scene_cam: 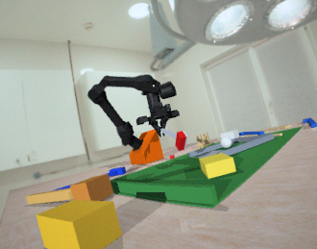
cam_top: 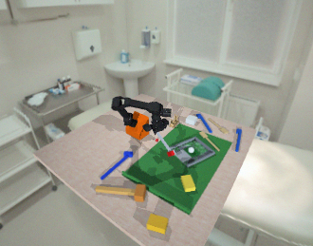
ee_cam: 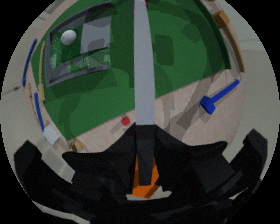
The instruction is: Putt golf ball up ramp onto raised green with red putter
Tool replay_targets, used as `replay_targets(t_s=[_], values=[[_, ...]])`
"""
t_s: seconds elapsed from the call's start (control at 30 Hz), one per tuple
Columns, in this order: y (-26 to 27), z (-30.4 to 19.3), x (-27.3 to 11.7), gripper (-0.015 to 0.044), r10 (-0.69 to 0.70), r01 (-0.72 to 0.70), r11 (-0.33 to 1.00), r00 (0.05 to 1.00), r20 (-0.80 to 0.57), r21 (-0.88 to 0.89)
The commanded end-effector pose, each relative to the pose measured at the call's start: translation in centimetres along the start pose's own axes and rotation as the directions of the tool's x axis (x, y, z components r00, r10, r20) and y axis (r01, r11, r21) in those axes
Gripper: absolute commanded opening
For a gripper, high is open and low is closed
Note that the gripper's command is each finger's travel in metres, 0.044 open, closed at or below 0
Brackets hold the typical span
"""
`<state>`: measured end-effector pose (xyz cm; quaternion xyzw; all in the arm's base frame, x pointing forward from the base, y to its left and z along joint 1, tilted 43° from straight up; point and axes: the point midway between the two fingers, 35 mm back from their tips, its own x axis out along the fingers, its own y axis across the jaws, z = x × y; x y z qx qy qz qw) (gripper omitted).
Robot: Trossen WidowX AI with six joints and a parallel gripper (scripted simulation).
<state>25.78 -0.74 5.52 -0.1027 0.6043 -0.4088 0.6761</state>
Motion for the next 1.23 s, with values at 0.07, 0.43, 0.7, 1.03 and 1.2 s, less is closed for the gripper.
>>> replay_targets(t_s=[0.07,0.43,0.7,1.03,1.2], values=[[0.04,0.02,-0.75,0.0000,0.003,-0.003,1.000,1.000,0.004,0.000],[0.04,0.02,-0.75,0.0000,0.003,-0.003,1.000,1.000,0.004,0.000],[0.04,0.02,-0.75,0.0000,0.003,-0.003,1.000,1.000,0.004,0.000],[0.04,0.02,-0.75,0.0000,0.003,-0.003,1.000,1.000,0.004,0.000],[0.04,0.02,-0.75,0.0000,0.003,-0.003,1.000,1.000,0.004,0.000]])
